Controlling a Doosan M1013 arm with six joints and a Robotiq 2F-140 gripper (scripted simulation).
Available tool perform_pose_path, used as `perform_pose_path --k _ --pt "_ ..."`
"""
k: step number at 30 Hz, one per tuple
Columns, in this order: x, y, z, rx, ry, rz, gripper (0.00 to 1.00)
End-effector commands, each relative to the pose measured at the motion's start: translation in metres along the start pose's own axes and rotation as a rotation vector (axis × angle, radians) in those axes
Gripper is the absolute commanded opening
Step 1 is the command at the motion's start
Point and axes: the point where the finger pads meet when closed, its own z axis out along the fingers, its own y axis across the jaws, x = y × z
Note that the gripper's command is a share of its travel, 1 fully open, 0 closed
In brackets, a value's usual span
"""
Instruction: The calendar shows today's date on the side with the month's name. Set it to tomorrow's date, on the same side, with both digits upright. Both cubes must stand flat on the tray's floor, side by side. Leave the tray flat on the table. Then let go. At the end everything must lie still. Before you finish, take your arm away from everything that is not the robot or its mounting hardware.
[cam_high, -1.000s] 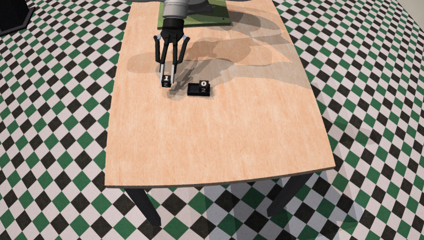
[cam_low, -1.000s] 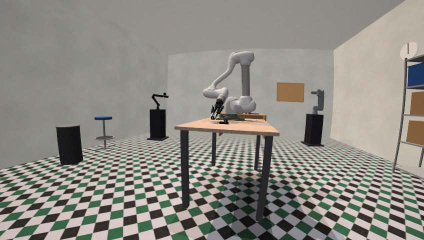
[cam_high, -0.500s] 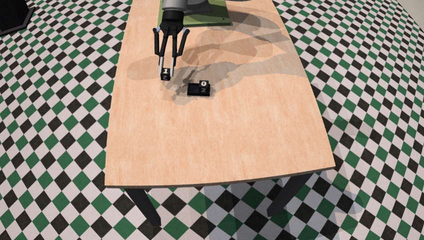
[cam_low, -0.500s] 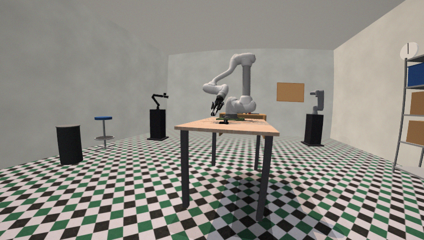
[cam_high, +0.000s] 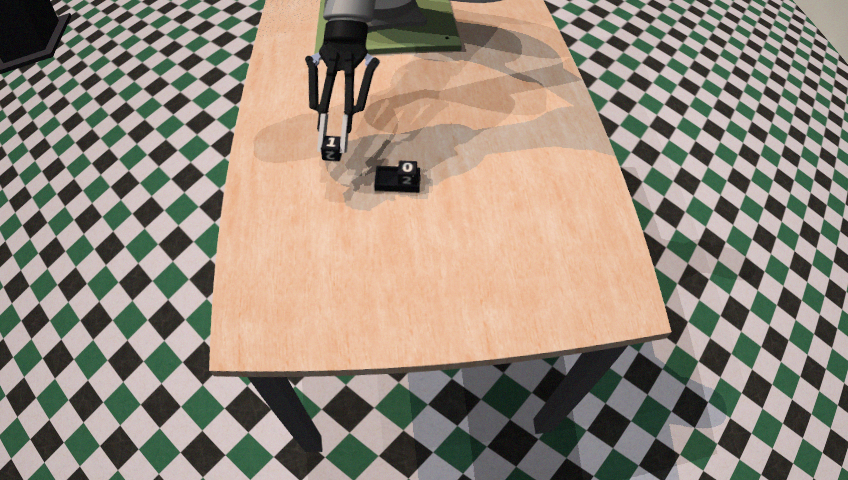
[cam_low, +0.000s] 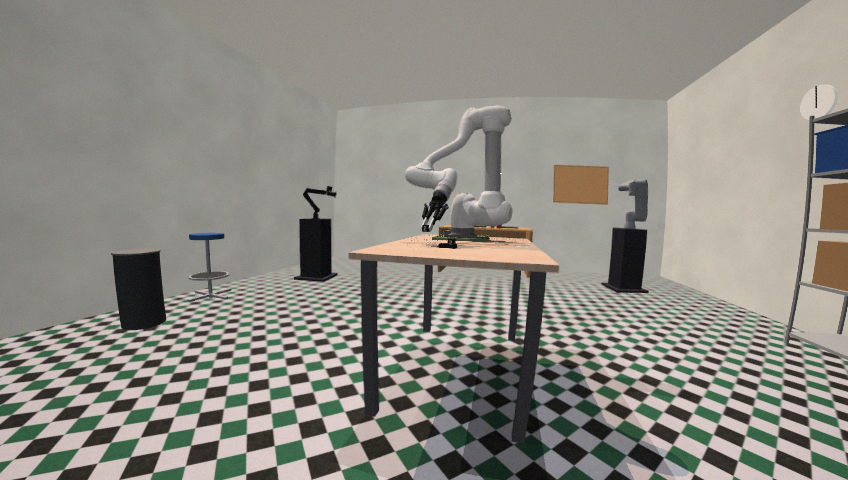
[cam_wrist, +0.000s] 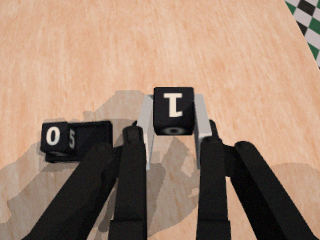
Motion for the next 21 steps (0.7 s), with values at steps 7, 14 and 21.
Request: perform_pose_path --k 7,14,21 --pt "0.003 -0.004 0.0 0.011 0.002 0.001 0.17" --pt "0.006 -0.009 0.001 0.027 0.002 0.002 0.17" --pt "0.011 -0.019 0.002 0.06 -0.001 0.004 0.17"
